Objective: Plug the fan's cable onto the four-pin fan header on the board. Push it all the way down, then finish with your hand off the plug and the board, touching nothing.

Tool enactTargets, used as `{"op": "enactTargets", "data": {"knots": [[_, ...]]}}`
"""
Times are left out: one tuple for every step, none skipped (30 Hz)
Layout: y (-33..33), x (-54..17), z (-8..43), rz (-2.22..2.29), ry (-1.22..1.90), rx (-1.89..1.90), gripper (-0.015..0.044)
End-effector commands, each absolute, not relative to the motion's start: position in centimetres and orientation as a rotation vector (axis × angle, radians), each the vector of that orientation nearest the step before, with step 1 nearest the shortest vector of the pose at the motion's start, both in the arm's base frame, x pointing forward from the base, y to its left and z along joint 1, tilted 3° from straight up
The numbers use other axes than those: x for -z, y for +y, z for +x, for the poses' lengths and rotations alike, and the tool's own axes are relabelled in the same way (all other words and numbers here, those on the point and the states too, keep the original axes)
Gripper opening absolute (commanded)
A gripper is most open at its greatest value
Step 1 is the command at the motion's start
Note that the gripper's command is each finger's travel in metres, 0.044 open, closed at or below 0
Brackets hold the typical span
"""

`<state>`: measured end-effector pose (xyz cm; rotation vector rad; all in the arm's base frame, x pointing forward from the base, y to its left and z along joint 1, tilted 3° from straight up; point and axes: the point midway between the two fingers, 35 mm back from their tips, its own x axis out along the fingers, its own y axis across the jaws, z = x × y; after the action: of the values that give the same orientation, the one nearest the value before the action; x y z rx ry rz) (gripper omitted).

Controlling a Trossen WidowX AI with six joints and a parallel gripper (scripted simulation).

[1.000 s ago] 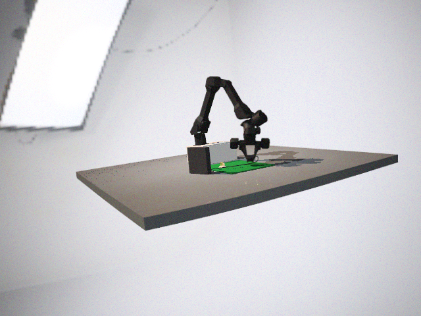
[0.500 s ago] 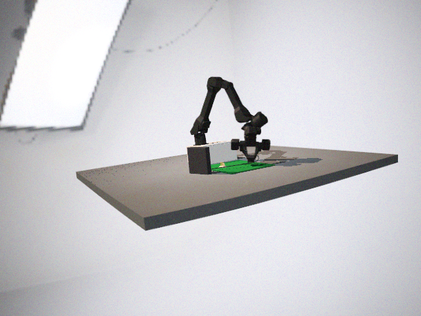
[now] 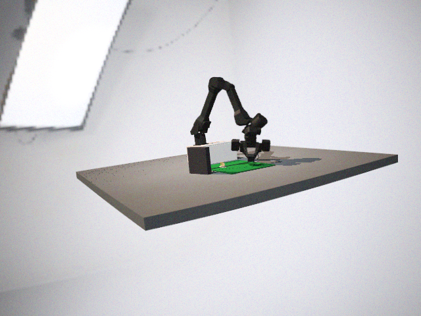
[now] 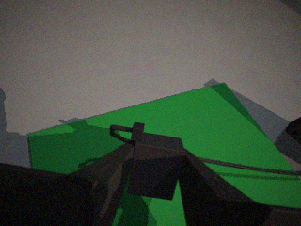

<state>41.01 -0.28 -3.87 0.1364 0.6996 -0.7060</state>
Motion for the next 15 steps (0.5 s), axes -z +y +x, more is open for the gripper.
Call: {"op": "enactTargets", "data": {"knots": [[-0.16, 3.91, 40.66, 0.116, 0.671, 0.711, 0.0], [-0.13, 3.89, 40.62, 0.114, 0.664, 0.712, 0.0], [-0.1, 3.87, 40.57, 0.111, 0.656, 0.714, 0.0], [-0.08, 3.85, 40.52, 0.109, 0.649, 0.715, 0.0], [-0.05, 3.82, 40.48, 0.107, 0.641, 0.716, 0.0], [-0.03, 3.8, 40.42, 0.105, 0.633, 0.718, 0.0], [-0.01, 3.77, 40.37, 0.103, 0.626, 0.719, 0.0], [0.02, 3.75, 40.32, 0.101, 0.618, 0.72, 0.0], [0.04, 3.72, 40.26, 0.099, 0.611, 0.722, 0.0], [0.07, 3.69, 40.2, 0.097, 0.603, 0.723, 0.0], [0.09, 3.66, 40.15, 0.095, 0.595, 0.725, 0.0], [0.11, 3.62, 40.08, 0.093, 0.588, 0.726, 0.0], [0.13, 3.59, 40.02, 0.092, 0.58, 0.728, 0.0], [0.16, 3.56, 39.96, 0.09, 0.573, 0.729, 0.0], [0.18, 3.52, 39.89, 0.088, 0.565, 0.731, 0.0]]}}
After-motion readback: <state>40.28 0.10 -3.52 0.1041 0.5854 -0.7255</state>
